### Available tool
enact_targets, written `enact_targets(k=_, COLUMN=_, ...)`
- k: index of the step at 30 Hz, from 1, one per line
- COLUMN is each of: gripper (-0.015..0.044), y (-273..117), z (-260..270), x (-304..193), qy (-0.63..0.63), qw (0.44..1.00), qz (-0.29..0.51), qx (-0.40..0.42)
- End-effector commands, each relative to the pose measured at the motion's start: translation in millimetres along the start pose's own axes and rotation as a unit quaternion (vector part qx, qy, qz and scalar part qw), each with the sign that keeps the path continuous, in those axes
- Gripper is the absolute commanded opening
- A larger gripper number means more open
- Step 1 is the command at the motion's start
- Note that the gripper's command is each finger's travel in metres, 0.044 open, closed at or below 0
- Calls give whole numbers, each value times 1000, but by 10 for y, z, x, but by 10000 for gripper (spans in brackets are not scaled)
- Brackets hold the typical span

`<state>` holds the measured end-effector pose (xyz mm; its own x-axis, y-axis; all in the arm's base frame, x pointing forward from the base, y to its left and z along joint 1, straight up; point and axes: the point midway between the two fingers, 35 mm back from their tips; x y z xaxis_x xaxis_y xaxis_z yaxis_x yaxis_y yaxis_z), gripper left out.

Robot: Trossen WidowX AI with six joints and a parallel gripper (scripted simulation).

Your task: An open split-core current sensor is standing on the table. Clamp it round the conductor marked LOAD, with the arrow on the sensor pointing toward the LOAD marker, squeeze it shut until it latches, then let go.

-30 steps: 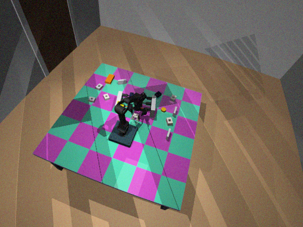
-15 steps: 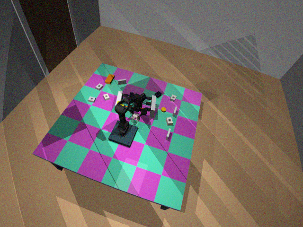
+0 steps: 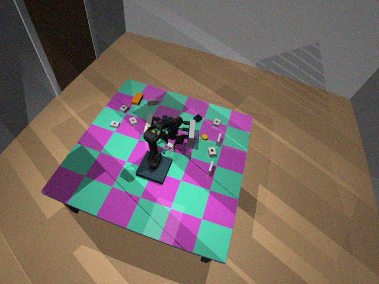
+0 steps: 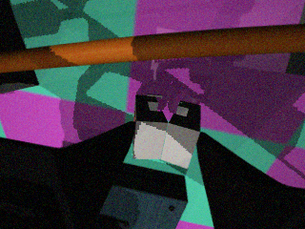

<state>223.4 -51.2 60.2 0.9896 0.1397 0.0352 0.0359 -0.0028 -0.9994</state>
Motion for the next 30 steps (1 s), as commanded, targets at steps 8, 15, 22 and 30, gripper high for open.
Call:
enact_targets(k=8, gripper=0, y=-387, z=-29, x=68, qy=0, qw=1000, qz=0, qx=-1)
enact_targets(k=15, gripper=0, y=-722, z=-31, x=76, qy=-1, qw=1000, qz=1, qx=0)
enact_targets(k=22, gripper=0, y=-1058, z=-16, x=40, qy=-1, qw=1000, qz=2, qx=1)
enact_targets(k=30, gripper=0, y=-1272, z=2, x=-5, qy=-1, qw=1000, qz=3, qx=2)
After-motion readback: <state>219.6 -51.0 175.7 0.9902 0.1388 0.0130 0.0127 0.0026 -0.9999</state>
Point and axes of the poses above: the point midway between the two fingers, 35 mm back from their tips, its own y axis out along the fingers, its own z axis across the jaws, x = y × z, and after that the axes turned 4 degrees about -y, right-handed
